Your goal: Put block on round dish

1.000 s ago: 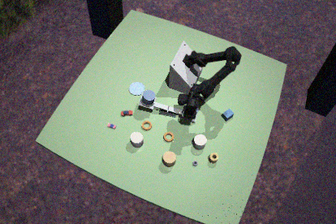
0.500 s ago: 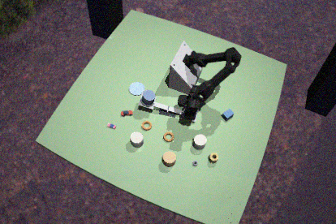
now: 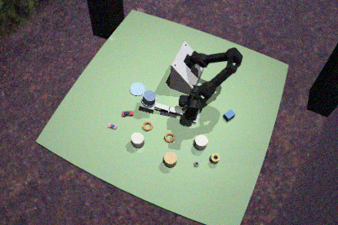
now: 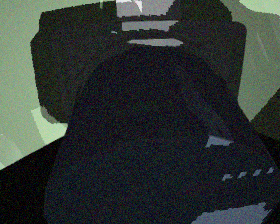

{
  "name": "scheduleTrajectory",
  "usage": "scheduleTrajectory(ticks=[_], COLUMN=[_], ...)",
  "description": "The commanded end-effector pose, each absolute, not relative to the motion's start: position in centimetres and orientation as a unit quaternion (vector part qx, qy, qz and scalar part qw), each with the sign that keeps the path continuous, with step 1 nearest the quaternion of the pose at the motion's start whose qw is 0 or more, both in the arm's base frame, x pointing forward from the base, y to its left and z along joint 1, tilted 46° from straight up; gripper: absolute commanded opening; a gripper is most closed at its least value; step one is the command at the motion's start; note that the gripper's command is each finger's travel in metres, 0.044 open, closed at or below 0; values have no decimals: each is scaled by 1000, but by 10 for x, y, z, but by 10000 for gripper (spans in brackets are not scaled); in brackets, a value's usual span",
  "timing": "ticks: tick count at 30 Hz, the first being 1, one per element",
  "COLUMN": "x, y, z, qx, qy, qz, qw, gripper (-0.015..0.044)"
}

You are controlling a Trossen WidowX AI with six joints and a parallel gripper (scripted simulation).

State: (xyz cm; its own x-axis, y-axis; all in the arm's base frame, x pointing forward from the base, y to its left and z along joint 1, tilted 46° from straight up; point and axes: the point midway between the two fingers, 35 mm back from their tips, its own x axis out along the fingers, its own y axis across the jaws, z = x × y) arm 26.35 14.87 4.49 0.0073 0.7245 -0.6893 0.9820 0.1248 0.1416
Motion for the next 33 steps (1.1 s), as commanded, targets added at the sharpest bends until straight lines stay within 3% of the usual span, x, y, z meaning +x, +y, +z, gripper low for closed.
scheduleTrajectory(ticks=[1,4,33], x=[265,266,271], y=[145,143,115], z=[47,49,71], qx=[631,630,629], qy=[675,674,673], qz=[-199,-199,-203], qw=[328,329,333], gripper=[78,0,0])
